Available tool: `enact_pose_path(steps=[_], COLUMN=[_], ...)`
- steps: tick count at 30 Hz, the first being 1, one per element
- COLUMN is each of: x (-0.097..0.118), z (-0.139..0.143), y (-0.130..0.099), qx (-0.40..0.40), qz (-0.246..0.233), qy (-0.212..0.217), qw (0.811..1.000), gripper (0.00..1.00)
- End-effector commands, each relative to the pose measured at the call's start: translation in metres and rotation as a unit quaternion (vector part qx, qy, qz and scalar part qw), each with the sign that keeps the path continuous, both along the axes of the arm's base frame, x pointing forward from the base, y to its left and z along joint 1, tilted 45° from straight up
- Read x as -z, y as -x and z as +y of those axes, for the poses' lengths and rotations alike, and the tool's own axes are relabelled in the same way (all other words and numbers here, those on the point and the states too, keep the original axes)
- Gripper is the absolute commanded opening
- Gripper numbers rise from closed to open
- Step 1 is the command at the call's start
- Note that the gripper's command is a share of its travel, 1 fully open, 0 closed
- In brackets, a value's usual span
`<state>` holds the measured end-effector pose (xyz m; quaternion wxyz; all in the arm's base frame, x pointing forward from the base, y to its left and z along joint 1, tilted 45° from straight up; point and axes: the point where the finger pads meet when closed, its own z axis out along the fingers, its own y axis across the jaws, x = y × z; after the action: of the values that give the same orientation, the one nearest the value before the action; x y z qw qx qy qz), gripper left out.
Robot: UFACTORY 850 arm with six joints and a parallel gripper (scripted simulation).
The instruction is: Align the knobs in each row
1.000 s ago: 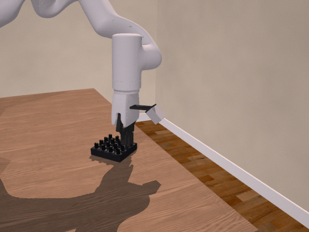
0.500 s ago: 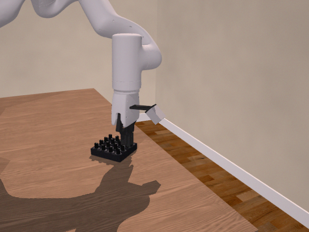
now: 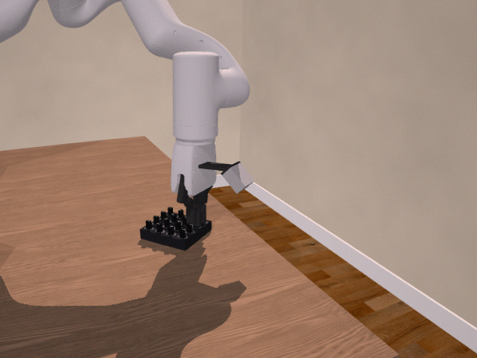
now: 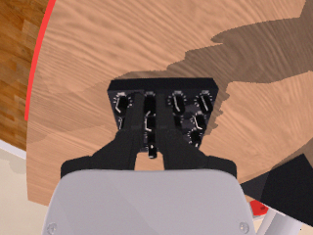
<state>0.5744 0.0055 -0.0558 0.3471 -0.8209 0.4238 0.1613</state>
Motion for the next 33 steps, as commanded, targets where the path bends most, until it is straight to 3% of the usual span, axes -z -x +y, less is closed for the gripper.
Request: enact_pose_path(steps=[1,17,26,33], x=[-0.0006,-0.0006,-0.0006,-0.0006], z=[-0.0007,-0.0007,-0.0007,-0.0007], y=[-0.0008,-0.0008,-0.0008,-0.0008], qx=[0.018,0.106,0.164,0.226], qz=[0.017,0.105,0.163,0.226], qy=[0.0,-0.004,-0.007,-0.009], qw=[1.0,0.989,0.973,0.948], gripper=[0.08,0.08,0.08,0.08])
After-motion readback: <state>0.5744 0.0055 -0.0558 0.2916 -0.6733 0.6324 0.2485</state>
